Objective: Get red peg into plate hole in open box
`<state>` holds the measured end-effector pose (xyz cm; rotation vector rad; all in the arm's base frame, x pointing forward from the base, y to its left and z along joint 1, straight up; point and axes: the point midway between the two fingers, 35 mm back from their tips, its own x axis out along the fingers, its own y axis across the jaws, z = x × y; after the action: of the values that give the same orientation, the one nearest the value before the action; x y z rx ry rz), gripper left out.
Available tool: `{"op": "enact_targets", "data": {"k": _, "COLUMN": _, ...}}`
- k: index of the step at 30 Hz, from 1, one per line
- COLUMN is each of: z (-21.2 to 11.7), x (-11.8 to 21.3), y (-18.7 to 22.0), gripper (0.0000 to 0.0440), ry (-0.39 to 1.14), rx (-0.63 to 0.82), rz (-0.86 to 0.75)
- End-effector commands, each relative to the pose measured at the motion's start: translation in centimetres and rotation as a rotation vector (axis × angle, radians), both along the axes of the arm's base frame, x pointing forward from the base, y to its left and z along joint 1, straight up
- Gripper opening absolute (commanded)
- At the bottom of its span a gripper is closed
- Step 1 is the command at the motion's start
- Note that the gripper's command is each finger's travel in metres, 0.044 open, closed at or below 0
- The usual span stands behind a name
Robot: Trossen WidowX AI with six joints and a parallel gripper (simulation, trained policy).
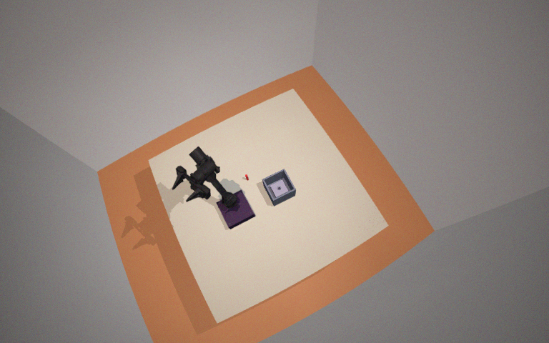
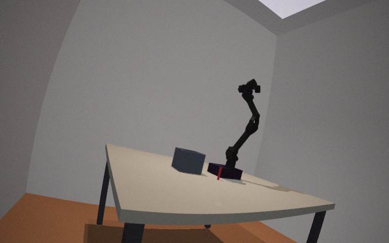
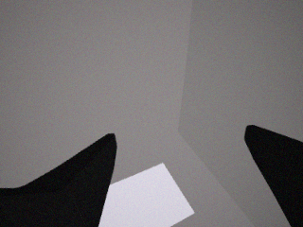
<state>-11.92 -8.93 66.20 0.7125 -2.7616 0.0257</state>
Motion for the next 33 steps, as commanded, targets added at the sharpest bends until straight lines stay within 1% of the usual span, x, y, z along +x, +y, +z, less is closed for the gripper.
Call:
{"op": "enact_targets", "data": {"k": 1, "z": -0.1, "x": 0.1, "y": -0.2, "gripper": 0.0422, "ry": 0.002, "rx": 0.012, "rz": 0.002}}
{"op": "enact_targets", "data": {"k": 2, "z": -0.2, "x": 0.2, "y": -0.5, "gripper": 0.0438, "ry": 0.006, "rx": 0.024, "rz": 0.008}}
{"op": "enact_targets", "data": {"k": 3, "z": -0.3, "x": 0.4, "y": -0.8, "gripper": 0.0440, "ry": 0.011, "rx": 0.036, "rz": 0.017}}
{"op": "enact_targets", "data": {"k": 8, "z": -0.9, "x": 1.7, "y": -3.1, "gripper": 0.0440, "ry": 0.026, "rx": 0.079, "rz": 0.095}}
{"op": "enact_targets", "data": {"k": 19, "z": -2.5, "x": 5.9, "y": -7.4, "gripper": 0.0440, "ry": 0.054, "rx": 0.117, "rz": 0.322}}
{"op": "enact_targets", "data": {"k": 33, "z": -4.9, "x": 12.3, "y": -10.8, "gripper": 0.0440, "ry": 0.077, "rx": 0.146, "rz": 0.634}}
